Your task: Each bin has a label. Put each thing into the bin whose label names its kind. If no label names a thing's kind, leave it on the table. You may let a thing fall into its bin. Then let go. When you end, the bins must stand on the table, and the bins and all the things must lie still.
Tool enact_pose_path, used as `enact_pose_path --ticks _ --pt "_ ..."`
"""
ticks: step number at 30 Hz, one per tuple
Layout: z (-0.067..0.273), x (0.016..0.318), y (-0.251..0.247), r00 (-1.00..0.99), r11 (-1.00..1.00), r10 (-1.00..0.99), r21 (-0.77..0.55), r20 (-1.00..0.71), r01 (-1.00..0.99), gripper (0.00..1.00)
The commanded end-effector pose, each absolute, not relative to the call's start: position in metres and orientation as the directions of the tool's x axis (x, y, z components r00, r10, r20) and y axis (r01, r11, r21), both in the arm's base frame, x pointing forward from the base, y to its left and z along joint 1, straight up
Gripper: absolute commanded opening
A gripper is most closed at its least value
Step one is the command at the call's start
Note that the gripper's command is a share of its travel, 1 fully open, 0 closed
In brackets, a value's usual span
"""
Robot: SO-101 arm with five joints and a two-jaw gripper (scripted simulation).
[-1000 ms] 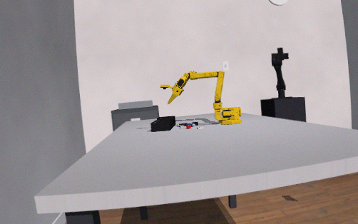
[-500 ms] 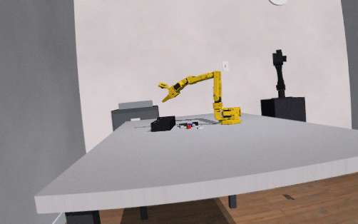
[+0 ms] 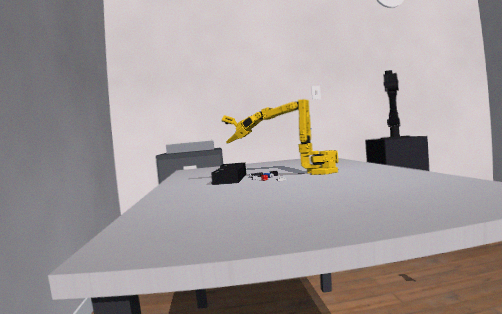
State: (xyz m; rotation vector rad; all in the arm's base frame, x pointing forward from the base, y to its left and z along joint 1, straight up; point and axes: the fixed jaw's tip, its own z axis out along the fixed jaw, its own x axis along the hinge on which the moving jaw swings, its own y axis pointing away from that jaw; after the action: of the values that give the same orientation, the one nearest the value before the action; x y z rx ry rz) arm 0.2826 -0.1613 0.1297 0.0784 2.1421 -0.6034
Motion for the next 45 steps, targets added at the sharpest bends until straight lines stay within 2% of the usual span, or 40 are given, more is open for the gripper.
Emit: enact_pose_path --ticks 1,29,37,45 --pt "0.142 0.284 -0.166 -0.576 0.865 -0.182 -0.409 -0.797 0.291 1.00" --pt "0.141 0.283 -0.165 -0.580 0.866 -0.180 -0.408 -0.795 0.290 1.00" --pt "0.128 0.284 -0.166 -0.608 0.875 -0.163 -0.399 -0.777 0.275 1.00" --pt "0.097 0.283 -0.165 -0.674 0.896 -0.122 -0.373 -0.728 0.241 1.00"
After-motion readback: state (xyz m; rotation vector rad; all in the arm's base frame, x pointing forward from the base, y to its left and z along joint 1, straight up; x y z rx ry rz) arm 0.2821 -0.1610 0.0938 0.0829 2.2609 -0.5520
